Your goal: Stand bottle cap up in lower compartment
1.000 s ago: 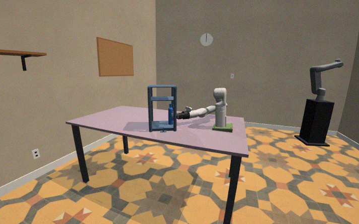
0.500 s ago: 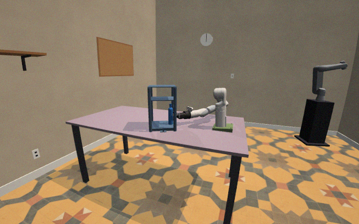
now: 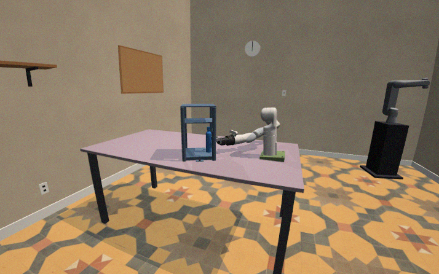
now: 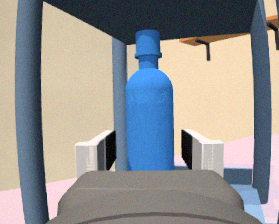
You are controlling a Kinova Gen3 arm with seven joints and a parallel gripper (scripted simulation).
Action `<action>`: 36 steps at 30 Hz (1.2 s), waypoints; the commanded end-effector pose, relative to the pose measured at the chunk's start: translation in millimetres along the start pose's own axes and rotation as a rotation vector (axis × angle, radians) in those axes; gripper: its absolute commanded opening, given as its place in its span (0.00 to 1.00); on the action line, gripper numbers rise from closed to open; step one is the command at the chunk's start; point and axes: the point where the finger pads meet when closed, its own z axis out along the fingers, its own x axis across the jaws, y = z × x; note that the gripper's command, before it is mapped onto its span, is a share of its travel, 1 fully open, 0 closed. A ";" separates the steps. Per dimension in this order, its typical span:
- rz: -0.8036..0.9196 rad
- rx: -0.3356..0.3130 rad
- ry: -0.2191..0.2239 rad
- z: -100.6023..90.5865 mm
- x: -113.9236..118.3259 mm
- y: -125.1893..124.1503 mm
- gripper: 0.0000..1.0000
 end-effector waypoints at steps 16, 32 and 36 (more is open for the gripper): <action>-0.006 -0.006 0.001 -14.4 1.5 0.6 1.00; -0.006 -0.006 0.001 -21.2 1.5 0.6 1.00; -0.006 -0.006 0.001 -22.2 1.5 0.6 1.00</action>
